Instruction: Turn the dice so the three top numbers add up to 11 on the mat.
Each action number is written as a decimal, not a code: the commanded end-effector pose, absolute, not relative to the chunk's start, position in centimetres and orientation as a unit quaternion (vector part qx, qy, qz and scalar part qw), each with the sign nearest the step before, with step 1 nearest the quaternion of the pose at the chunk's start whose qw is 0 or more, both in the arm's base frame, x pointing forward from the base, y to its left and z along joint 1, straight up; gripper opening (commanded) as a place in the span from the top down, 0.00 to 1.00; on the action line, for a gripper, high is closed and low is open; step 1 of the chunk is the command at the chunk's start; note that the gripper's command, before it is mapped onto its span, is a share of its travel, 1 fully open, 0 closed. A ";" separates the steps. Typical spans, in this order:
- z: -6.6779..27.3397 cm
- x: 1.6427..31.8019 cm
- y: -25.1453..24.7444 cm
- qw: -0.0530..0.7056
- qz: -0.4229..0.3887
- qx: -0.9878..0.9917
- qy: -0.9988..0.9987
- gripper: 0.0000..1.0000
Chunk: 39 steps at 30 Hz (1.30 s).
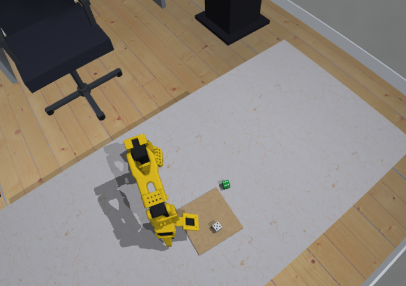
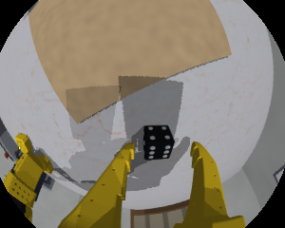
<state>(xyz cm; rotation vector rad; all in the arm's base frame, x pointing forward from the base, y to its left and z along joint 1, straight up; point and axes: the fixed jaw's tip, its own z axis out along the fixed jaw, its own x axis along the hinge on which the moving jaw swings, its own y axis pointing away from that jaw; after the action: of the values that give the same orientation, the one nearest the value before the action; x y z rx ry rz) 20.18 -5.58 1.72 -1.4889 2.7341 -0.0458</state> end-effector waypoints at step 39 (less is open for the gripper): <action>2.0 21.3 -6.4 0.022 -0.023 -0.478 0.878 0.89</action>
<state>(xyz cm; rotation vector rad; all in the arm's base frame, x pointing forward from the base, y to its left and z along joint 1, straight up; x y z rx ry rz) 20.61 -5.99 1.30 -1.4937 2.7432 -0.0313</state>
